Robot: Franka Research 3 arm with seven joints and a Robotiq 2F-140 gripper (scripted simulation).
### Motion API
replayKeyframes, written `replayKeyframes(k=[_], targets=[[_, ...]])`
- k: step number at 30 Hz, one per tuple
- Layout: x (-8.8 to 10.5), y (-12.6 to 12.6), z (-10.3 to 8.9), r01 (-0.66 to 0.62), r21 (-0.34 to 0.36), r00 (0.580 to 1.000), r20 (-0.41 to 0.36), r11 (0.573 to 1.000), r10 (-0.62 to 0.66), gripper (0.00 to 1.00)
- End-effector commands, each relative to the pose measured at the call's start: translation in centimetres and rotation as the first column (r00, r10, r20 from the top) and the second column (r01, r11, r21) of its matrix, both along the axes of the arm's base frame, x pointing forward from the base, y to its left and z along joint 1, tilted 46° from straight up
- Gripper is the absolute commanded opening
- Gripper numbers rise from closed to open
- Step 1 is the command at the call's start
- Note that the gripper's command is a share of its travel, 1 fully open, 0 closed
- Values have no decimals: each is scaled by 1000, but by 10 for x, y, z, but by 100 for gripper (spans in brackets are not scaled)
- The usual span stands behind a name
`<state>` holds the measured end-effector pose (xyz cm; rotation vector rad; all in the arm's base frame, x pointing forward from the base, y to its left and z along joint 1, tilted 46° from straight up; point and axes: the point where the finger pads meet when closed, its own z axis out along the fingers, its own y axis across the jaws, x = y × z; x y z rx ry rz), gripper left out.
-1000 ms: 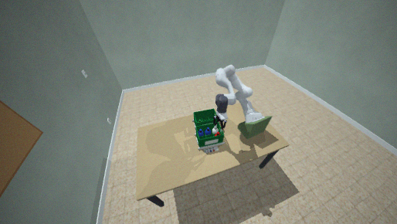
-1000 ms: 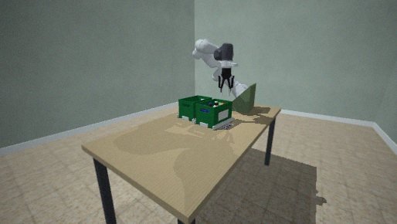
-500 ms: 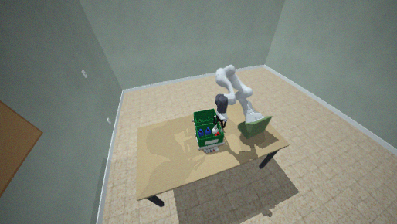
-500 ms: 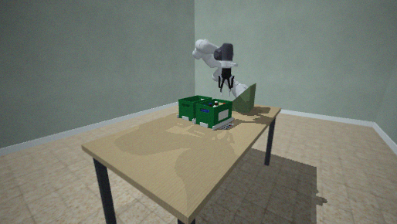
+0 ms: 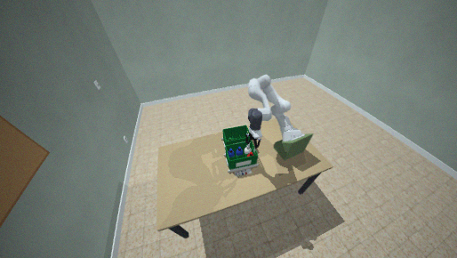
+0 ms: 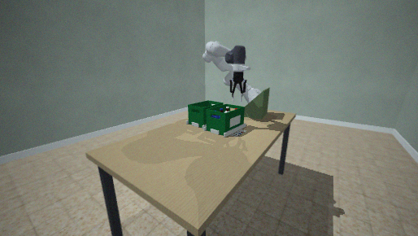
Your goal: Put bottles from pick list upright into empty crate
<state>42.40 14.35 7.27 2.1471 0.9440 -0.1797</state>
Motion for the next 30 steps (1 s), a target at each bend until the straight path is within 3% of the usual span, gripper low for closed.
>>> replayKeyframes(k=[1, 20, 21, 30], targets=[[-1, 1, 1, -2, 1, 1000, -4, 1000, 2, 38], [-1, 1, 1, -2, 1, 1000, -4, 1000, 2, 38], [-8, 1, 2, -2, 1, 1000, -4, 1000, 2, 38], [-18, 40, -17, -2, 1, 1000, -4, 1000, 2, 38]])
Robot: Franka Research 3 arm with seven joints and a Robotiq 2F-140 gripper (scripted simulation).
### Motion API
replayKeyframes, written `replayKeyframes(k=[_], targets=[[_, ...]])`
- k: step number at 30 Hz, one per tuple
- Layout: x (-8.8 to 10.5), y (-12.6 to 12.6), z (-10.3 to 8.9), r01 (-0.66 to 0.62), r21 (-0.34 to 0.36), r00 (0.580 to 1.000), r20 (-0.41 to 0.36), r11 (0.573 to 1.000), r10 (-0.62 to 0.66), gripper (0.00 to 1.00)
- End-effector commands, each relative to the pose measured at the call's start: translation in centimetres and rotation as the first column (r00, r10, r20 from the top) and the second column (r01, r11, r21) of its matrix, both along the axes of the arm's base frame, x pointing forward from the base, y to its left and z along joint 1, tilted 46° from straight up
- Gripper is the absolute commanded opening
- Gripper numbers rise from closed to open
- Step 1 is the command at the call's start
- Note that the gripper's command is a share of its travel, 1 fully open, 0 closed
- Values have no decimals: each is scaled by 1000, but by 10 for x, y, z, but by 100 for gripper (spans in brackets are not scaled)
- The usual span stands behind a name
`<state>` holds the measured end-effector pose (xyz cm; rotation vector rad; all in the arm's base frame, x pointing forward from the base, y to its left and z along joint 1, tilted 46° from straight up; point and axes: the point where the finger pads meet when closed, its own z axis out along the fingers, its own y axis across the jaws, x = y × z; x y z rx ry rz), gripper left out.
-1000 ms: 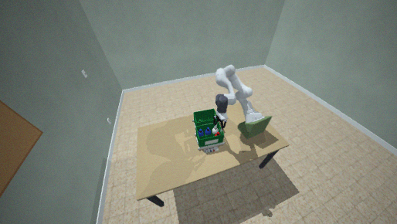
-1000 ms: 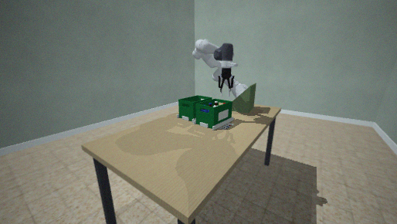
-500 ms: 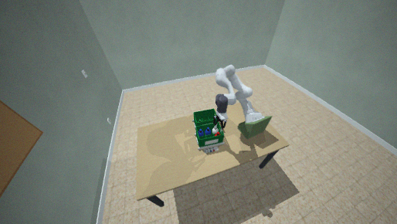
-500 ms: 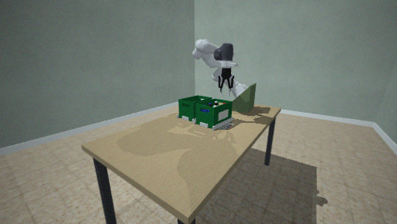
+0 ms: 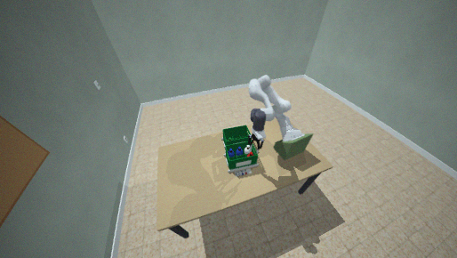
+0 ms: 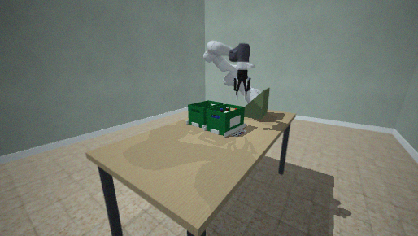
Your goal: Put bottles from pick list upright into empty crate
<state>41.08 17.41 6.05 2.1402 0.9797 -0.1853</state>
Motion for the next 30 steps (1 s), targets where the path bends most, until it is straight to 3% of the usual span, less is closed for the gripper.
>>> replayKeyframes(k=[1, 30], targets=[[-6, 14, -6, 21, -3, 1000, 14, 1000, -21, 38], [-34, 124, -58, 21, -3, 1000, 14, 1000, -21, 38]])
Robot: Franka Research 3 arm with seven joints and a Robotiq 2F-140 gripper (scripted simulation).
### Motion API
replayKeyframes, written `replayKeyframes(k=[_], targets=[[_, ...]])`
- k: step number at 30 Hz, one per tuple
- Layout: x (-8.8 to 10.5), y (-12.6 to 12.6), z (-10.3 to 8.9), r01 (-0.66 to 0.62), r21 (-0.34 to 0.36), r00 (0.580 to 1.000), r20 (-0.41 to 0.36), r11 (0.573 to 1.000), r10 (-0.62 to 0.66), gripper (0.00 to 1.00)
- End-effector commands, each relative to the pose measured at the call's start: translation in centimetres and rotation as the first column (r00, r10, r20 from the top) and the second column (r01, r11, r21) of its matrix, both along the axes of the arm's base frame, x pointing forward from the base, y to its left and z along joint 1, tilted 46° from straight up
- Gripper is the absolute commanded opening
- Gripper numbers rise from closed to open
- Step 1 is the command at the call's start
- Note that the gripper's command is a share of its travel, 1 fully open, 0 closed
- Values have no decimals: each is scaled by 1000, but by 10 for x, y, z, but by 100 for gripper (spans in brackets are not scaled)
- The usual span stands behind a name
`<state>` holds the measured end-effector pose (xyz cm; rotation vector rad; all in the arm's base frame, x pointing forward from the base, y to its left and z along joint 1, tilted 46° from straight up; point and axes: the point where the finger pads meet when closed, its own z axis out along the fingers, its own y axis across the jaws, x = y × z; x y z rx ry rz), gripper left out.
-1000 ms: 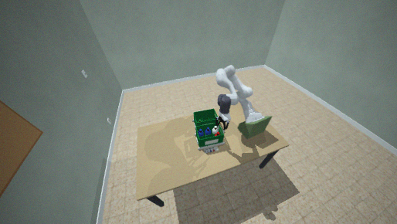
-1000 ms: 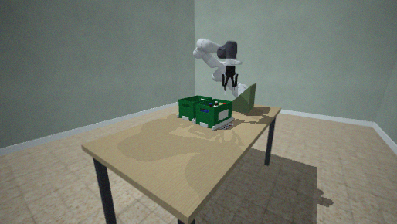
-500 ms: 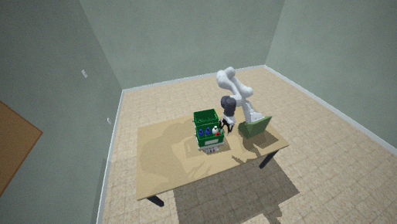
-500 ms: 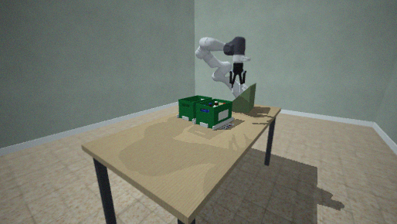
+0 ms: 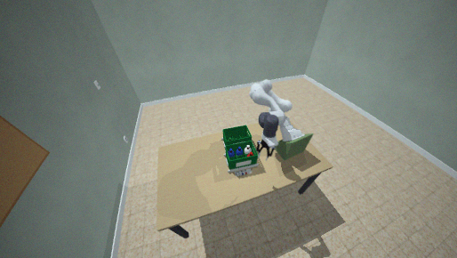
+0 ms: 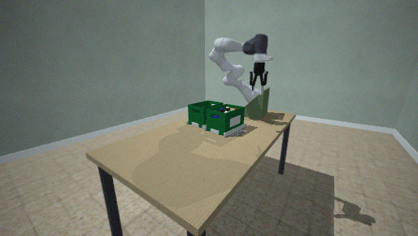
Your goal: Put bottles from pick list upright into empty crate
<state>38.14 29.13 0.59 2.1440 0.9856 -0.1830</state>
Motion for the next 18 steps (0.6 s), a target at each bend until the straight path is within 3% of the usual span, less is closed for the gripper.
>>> replayKeyframes(k=[1, 18], targets=[[-6, 11, -6, 25, -9, 1000, 15, 1000, -25, 38], [-23, 78, -37, 25, -9, 1000, 15, 1000, -25, 38]])
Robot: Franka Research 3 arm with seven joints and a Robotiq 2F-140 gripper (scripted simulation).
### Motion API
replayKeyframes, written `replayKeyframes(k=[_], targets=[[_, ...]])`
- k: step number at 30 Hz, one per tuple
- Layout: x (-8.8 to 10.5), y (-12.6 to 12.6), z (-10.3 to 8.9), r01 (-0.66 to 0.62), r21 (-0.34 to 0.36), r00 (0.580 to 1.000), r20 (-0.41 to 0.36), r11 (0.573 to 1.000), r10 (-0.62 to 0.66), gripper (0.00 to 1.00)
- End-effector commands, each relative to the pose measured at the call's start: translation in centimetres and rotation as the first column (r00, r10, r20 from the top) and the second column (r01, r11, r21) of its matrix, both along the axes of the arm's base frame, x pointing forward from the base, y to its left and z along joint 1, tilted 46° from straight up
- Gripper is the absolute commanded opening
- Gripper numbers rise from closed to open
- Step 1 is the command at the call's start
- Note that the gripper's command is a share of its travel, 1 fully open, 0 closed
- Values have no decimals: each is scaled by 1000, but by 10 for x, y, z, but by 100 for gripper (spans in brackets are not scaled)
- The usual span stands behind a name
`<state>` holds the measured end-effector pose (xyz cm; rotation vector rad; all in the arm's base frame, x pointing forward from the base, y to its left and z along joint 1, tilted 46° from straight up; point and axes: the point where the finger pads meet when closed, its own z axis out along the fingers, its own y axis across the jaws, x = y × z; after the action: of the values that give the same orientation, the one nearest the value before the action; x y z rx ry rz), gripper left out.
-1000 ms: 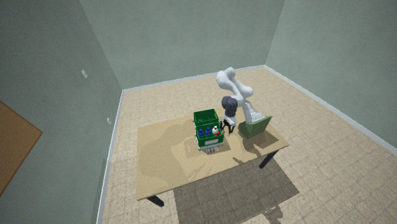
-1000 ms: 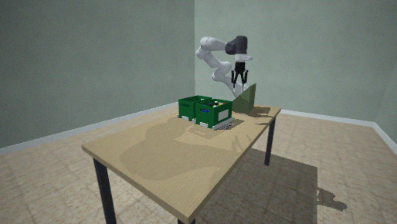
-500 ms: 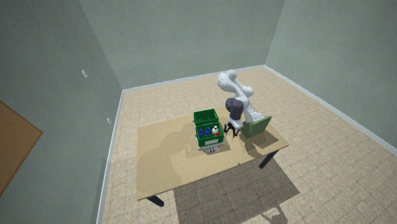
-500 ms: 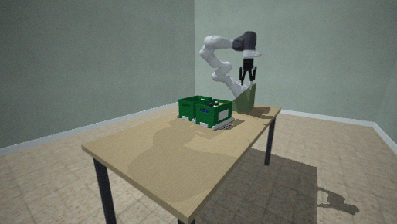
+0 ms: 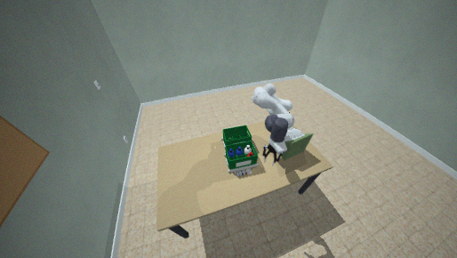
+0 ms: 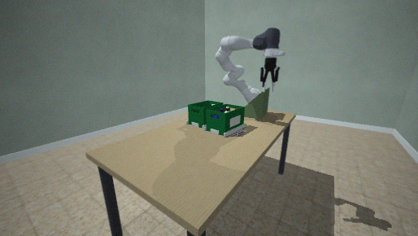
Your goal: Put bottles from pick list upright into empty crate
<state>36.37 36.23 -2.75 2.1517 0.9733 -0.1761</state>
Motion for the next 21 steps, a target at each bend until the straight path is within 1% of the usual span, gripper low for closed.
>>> replayKeyframes(k=[1, 8, 10, 18, 21], targets=[[-6, 11, -6, 16, -14, 1000, 7, 1000, -16, 38], [-14, 42, -20, 16, -14, 1000, 7, 1000, -16, 38], [-14, 42, -20, 16, -14, 1000, 7, 1000, -16, 38], [-23, 77, -37, 16, -14, 1000, 7, 1000, -16, 38], [-24, 79, -38, 16, -14, 1000, 7, 1000, -16, 38]])
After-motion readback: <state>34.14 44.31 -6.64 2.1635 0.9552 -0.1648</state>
